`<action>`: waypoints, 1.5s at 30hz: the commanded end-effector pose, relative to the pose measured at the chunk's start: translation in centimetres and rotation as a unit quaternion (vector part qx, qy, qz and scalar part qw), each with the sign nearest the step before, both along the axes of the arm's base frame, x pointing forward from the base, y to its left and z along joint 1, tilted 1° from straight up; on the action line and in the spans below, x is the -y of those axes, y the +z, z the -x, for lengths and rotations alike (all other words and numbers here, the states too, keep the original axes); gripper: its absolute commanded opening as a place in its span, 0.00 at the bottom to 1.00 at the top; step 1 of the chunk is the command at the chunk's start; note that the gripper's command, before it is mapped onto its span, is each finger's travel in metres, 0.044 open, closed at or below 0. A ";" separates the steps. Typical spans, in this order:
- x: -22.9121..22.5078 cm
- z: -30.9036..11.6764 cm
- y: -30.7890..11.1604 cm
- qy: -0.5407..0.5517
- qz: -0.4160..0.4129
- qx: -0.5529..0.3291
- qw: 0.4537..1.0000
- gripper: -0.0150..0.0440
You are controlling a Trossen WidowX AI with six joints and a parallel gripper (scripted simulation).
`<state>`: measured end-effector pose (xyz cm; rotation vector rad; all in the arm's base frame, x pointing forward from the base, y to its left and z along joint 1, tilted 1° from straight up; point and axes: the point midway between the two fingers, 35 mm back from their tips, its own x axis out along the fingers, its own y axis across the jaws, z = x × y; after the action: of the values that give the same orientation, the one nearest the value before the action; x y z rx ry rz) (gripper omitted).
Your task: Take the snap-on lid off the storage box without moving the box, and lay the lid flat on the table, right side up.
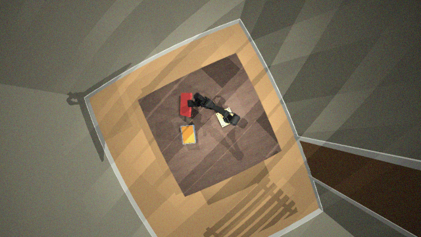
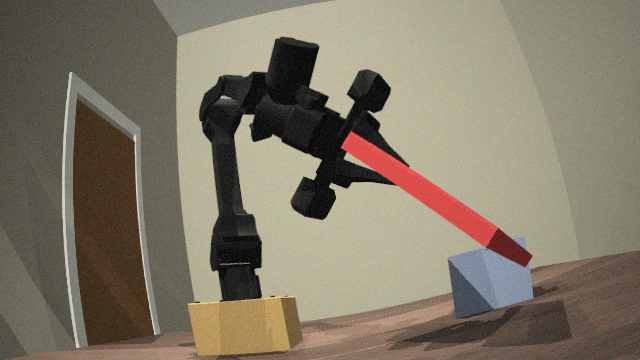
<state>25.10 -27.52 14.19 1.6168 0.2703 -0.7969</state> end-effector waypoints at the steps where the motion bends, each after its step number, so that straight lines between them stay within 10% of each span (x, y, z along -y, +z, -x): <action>1: 0.0 -0.1 -0.2 0.004 0.003 0.003 1.000 0.25; 45: 0.0 -0.2 -3.8 0.004 0.003 0.003 1.000 0.25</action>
<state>25.22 -27.51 10.57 1.6156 0.2721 -0.7944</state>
